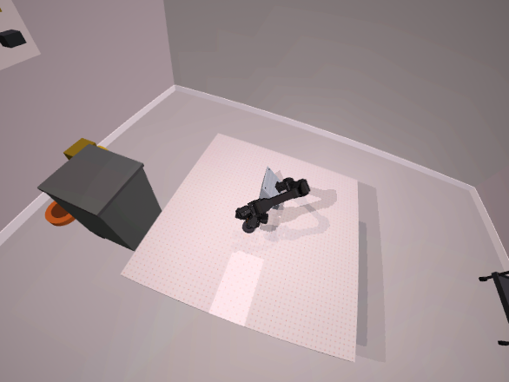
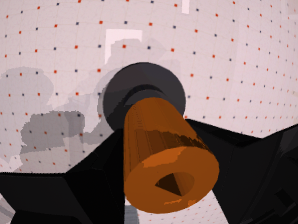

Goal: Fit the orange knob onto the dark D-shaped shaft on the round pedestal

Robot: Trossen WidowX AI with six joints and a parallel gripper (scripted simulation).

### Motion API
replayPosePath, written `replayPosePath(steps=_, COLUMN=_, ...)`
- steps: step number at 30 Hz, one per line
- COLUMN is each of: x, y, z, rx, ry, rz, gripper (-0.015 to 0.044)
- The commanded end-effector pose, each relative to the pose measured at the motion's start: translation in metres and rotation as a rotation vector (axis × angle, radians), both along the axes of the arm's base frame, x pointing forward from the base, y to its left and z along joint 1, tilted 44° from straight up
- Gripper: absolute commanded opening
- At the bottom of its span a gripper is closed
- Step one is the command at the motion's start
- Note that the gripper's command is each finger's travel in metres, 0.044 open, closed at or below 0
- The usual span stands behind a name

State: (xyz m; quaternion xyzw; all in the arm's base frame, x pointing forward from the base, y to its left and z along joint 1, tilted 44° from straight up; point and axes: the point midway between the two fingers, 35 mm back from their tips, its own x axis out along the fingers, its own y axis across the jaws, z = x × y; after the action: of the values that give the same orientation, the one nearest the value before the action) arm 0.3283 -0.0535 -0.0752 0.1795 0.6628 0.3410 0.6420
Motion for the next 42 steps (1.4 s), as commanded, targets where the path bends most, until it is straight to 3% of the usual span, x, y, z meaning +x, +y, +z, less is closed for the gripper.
replayPosePath(steps=1, x=-0.0004, y=0.0001, z=-0.0012, rx=0.001, ry=-0.004, rz=0.003, gripper=0.0000)
replayPosePath(steps=42, x=-0.0010, y=0.0028, z=-0.0030, rx=0.003, ry=-0.015, rz=0.015, gripper=0.0000)
